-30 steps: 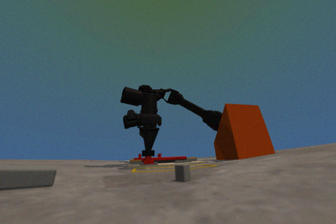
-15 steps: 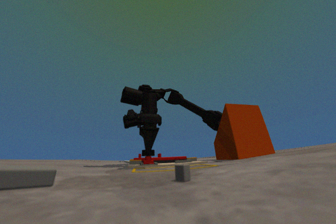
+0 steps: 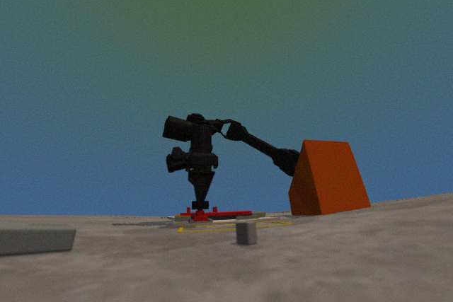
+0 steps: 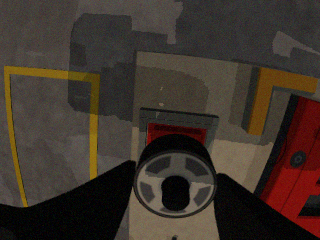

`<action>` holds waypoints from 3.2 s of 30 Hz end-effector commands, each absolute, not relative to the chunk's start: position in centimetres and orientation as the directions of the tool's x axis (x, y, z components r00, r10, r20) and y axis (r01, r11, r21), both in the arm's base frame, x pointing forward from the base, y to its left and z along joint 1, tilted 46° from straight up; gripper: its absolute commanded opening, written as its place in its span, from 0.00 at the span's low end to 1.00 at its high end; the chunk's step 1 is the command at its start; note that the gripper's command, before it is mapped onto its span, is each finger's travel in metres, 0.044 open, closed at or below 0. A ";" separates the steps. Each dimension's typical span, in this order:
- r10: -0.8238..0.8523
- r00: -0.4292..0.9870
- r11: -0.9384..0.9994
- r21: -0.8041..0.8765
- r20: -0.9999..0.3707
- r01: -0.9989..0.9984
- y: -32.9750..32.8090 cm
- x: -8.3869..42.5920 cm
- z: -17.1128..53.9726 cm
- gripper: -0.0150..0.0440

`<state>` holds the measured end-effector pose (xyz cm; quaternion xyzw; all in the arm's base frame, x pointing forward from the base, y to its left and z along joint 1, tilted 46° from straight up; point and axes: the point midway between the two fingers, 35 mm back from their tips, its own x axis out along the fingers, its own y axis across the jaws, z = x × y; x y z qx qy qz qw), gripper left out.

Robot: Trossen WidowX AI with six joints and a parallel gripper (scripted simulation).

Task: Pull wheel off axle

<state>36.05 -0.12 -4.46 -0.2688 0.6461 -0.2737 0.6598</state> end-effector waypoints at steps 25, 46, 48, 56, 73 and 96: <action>-0.707 0.018 0.708 -0.706 -0.707 0.014 0.8 36.1 -3.7 0.25; -0.707 0.018 0.707 -0.707 -0.707 0.013 1.3 36.1 -3.2 0.25; -0.707 0.018 0.707 -0.707 -0.707 0.013 1.3 36.1 -3.2 0.25; -0.707 0.018 0.707 -0.707 -0.707 0.013 1.5 36.1 -3.0 0.25; -0.708 0.018 0.706 -0.708 -0.706 0.012 1.9 36.1 -2.6 0.25; -0.708 0.017 0.707 -0.707 -0.706 0.011 3.7 36.0 -0.8 0.25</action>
